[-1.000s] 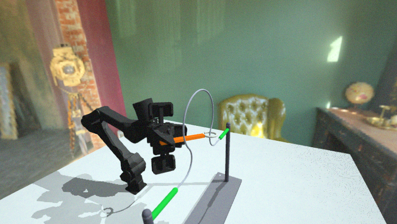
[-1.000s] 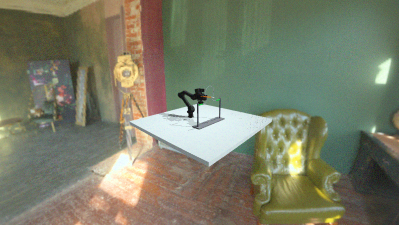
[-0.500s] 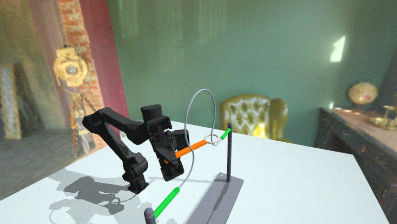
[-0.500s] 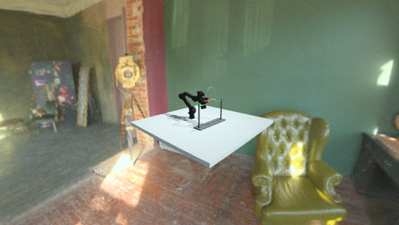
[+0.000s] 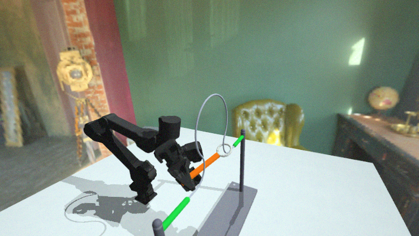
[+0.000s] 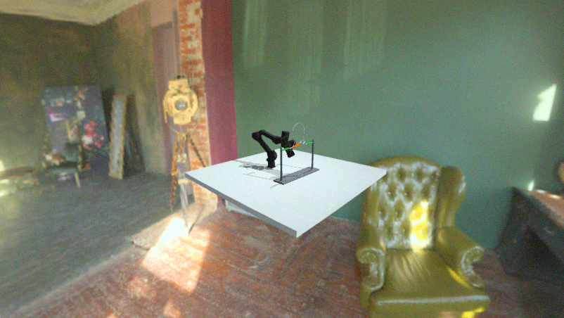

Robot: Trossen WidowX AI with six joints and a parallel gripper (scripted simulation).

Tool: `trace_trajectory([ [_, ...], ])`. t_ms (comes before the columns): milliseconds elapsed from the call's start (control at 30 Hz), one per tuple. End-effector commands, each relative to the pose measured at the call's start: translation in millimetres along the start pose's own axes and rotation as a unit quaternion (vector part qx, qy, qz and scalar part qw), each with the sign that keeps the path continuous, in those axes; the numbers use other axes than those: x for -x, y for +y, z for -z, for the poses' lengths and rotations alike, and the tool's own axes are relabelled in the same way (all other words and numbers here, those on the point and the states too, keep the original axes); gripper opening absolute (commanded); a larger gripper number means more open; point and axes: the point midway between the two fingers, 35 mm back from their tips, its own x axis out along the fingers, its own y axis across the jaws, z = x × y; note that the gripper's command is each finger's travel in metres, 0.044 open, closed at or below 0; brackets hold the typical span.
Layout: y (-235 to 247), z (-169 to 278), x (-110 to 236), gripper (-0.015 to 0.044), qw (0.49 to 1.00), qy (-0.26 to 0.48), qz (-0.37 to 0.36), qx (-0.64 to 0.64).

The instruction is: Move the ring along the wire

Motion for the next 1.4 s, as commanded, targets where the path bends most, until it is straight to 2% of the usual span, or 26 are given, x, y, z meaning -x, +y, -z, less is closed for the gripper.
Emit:
trace_trajectory([
  [0,17,0,2,-0.0150,0.999,0.008,-0.029,-0.043],
  [167,35,-2,6,-0.0150,0.993,0.013,-0.062,-0.097],
  [400,58,-8,2,-0.0150,0.982,-0.020,-0.093,-0.165],
  [1367,123,-54,38,-0.0150,0.892,0.009,-0.223,-0.393],
])
